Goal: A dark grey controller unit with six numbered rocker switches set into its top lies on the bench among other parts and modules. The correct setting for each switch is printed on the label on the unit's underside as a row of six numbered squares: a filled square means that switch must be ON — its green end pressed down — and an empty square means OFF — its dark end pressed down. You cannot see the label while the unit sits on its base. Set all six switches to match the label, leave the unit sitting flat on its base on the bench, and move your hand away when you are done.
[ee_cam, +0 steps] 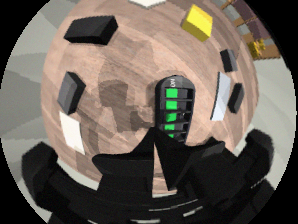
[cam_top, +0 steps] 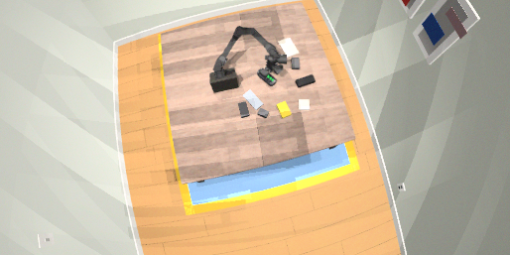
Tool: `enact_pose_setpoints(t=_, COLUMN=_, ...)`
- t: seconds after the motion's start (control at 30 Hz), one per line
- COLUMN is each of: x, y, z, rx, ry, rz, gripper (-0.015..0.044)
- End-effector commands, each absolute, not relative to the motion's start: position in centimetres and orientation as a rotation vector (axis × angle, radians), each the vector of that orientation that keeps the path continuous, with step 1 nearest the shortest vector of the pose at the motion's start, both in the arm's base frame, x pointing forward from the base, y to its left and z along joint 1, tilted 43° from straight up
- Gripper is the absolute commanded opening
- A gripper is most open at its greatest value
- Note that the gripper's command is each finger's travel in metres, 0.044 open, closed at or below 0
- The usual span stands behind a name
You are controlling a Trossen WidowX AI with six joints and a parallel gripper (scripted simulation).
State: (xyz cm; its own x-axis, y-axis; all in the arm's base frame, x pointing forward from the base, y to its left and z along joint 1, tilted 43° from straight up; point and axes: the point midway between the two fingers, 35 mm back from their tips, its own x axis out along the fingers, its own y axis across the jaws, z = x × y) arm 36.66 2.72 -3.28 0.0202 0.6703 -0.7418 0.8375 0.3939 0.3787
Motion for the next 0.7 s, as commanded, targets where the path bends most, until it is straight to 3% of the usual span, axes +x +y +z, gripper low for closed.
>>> enact_pose_setpoints(t=0.0, x=36.9, y=2.7, z=-3.2, rx=1.342, ry=1.701, rz=-0.221, gripper=0.0)
enact_pose_setpoints(t=0.2, x=36.7, y=2.7, z=-3.3, rx=1.336, ry=1.704, rz=-0.222, gripper=0.0)
enact_pose_setpoints(t=0.53, x=36.6, y=-0.7, z=0.4, rx=1.334, ry=1.703, rz=-0.224, gripper=0.0263)
enact_pose_setpoints(t=0.67, x=36.6, y=-0.7, z=0.4, rx=1.334, ry=1.703, rz=-0.224, gripper=0.0157)
